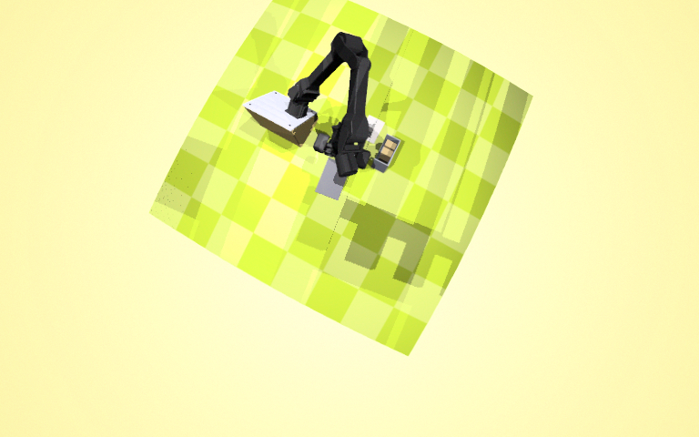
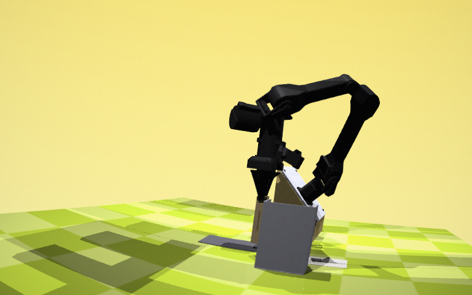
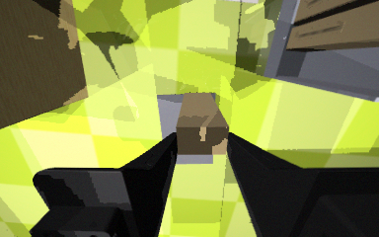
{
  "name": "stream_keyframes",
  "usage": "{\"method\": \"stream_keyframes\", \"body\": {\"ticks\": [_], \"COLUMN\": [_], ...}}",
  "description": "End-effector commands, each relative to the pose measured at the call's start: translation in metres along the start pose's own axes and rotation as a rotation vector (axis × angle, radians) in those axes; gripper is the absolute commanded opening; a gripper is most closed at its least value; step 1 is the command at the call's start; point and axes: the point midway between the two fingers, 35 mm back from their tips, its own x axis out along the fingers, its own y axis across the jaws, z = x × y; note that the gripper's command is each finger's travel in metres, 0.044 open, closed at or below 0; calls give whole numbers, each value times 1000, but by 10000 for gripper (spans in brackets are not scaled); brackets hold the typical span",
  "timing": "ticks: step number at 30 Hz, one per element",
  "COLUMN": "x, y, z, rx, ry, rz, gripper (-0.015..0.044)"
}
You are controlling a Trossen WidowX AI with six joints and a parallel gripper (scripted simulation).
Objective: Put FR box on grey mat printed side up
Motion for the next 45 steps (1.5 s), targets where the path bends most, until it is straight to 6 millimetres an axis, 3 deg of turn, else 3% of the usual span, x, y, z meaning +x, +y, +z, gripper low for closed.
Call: {"method": "stream_keyframes", "body": {"ticks": [1,27,31,39,45], "x": [2,18,16,16,0], "y": [10,17,17,17,17], "z": [-6,-11,-11,-11,-11], "rx": [-8,-17,-23,-23,-17], "ry": [-6,-10,-6,-6,-9], "rz": [7,6,9,9,7], "gripper": [152,152,236,236,236]}}
